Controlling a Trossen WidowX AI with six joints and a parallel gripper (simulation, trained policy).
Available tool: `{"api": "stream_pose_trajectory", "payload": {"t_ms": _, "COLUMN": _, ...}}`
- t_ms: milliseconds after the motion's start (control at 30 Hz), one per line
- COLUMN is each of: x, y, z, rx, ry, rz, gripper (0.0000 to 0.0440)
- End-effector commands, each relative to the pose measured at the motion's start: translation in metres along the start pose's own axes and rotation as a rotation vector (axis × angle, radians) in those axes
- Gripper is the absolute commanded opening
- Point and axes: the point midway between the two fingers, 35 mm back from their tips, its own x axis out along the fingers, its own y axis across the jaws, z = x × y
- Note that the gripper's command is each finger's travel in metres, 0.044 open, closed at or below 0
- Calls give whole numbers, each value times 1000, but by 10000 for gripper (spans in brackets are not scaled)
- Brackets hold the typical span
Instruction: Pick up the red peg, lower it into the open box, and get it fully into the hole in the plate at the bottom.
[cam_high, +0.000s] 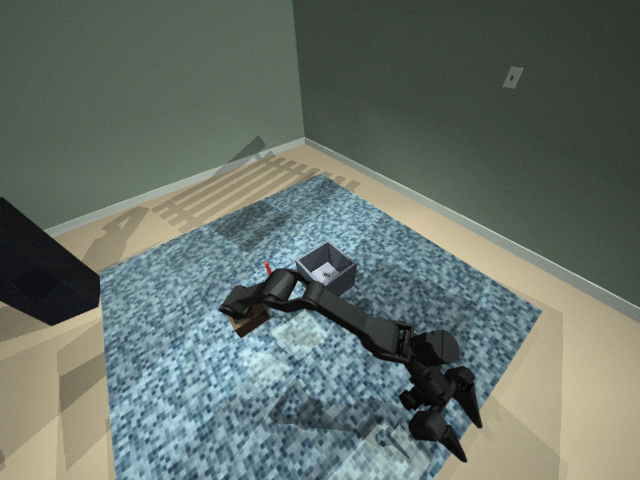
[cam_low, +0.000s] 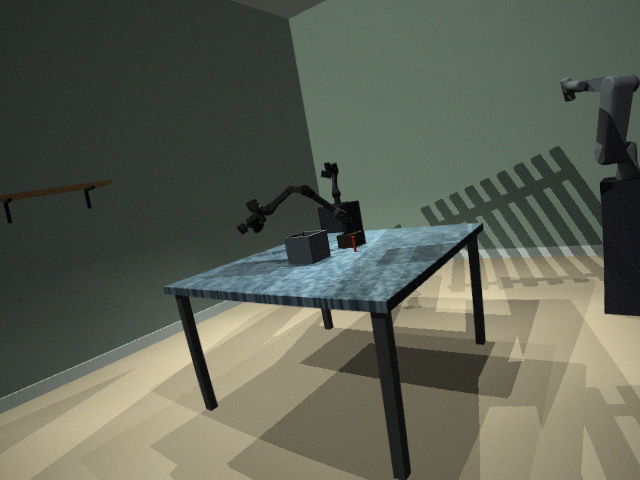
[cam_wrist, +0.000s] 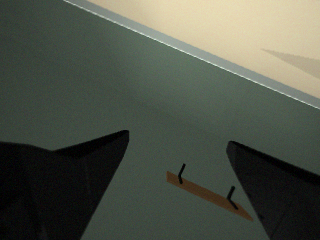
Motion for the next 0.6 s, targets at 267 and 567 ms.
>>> {"api": "stream_pose_trajectory", "payload": {"t_ms": 267, "x": -50, "y": -47, "z": -34, "rx": -2, "ry": 42, "rz": -116, "gripper": 440}}
{"api": "stream_pose_trajectory", "payload": {"t_ms": 567, "x": -146, "y": -101, "z": -95, "rx": 12, "ry": 151, "rz": -330, "gripper": 432}}
